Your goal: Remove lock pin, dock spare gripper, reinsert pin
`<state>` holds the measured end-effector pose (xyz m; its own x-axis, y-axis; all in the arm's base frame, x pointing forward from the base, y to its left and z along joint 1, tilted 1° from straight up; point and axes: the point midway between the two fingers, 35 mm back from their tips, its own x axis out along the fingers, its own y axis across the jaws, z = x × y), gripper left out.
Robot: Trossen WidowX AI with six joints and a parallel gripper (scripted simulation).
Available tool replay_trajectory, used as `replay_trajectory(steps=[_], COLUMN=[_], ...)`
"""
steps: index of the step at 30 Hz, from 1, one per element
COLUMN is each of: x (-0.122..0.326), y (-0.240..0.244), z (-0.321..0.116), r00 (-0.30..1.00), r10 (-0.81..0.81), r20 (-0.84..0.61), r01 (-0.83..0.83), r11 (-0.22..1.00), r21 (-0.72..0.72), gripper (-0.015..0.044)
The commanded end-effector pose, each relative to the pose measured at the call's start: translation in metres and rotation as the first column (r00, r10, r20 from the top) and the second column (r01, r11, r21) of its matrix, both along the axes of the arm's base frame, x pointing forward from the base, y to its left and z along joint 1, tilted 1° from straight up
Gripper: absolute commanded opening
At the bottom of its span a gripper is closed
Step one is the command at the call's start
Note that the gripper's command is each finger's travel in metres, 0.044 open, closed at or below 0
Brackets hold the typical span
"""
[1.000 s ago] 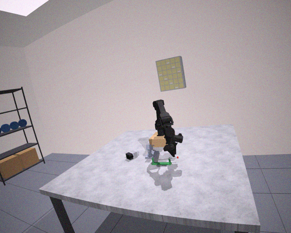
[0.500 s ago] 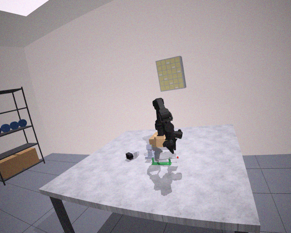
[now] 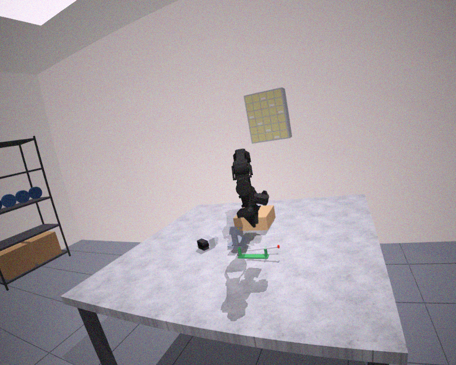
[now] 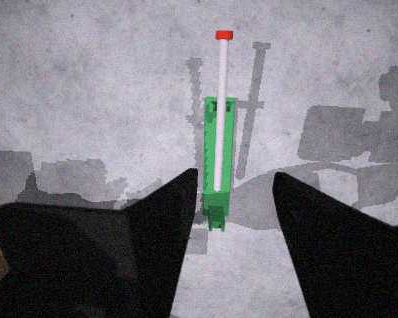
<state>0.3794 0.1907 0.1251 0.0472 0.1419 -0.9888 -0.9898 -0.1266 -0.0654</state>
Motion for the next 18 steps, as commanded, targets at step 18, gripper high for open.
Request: replay_trajectory(steps=[18], x=[0.002], y=[0.002], z=[-0.083], r00=[1.000], r10=[0.010], r20=[-0.016], r01=[-0.010], r11=[1.000], r21=[-0.010], gripper=[0.0180])
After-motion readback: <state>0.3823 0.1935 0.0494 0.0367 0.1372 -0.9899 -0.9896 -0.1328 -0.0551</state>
